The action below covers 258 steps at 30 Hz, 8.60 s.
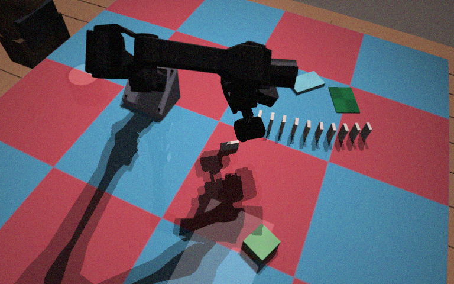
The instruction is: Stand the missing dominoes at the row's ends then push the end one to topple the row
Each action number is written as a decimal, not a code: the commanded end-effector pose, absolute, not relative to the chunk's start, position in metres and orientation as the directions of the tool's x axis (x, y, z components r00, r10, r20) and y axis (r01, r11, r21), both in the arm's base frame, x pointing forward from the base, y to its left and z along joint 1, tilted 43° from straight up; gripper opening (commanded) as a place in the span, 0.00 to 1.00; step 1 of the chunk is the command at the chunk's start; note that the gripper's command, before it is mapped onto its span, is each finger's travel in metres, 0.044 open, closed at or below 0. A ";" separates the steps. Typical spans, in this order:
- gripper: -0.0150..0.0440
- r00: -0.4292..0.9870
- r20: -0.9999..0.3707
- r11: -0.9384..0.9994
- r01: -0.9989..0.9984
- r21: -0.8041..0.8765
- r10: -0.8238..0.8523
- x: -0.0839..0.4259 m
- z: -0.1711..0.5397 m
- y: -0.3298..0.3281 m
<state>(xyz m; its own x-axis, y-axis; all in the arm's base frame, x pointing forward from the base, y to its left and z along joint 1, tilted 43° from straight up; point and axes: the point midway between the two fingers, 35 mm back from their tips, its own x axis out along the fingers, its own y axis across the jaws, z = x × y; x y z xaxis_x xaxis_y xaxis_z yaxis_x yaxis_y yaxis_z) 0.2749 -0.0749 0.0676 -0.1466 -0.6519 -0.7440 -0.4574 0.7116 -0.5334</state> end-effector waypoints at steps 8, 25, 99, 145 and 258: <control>1.00 -0.145 -0.737 0.702 -0.471 -0.535 -0.660 0.264 0.021 -0.118; 1.00 -0.145 -0.737 0.701 -0.471 -0.536 -0.660 0.261 0.010 -0.130; 0.29 -0.108 -0.901 0.903 0.046 -0.427 -0.421 0.173 0.171 -0.099; 0.29 0.586 -0.810 0.997 -0.057 -0.059 -0.014 0.174 0.144 -0.103; 0.29 0.967 -0.218 0.744 -0.047 -0.666 -0.133 0.150 0.099 -0.190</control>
